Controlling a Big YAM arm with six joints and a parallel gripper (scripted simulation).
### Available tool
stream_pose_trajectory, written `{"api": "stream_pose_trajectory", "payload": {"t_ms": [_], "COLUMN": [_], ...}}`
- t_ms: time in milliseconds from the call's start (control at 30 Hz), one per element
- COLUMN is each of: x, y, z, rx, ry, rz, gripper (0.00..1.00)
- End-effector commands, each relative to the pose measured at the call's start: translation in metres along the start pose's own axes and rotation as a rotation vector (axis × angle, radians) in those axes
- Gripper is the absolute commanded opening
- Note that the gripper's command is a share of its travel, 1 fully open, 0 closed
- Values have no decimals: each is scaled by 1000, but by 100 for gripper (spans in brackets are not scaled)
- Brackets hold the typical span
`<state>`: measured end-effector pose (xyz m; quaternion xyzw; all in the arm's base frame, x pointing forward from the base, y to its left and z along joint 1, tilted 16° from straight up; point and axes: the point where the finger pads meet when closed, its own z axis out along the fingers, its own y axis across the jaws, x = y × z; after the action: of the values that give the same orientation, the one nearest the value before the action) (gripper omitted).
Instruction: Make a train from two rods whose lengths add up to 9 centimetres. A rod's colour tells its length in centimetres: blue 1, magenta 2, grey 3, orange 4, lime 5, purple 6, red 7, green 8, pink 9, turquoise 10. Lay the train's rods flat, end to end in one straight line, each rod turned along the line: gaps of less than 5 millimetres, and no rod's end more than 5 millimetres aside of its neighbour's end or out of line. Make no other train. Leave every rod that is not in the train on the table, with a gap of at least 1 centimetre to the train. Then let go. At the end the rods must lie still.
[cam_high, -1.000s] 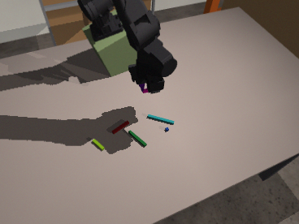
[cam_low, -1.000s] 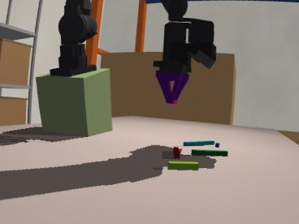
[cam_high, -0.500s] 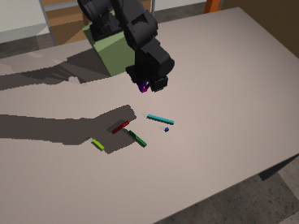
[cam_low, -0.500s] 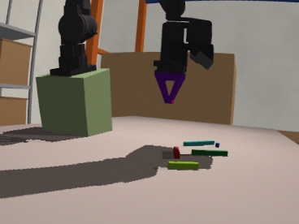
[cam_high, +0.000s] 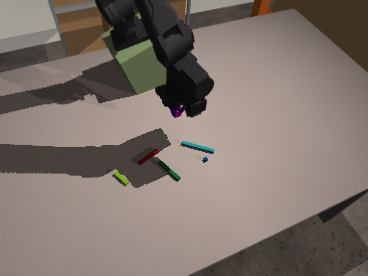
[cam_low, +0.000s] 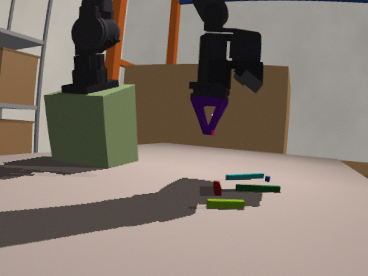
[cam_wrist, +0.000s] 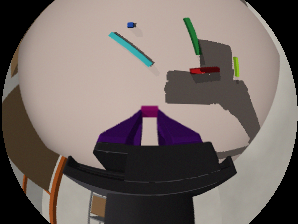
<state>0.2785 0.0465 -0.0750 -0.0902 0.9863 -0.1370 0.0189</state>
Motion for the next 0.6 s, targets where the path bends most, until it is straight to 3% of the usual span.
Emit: {"api": "stream_pose_trajectory", "payload": {"t_ms": [0, 100, 567], "x": [1, 1, 2], "y": [-4, -4, -5], "z": [13, 17, 71], "rx": [2, 2, 2], "ry": [-4, -4, -2], "rz": [-4, -4, -5], "gripper": [15, 15, 15]}}
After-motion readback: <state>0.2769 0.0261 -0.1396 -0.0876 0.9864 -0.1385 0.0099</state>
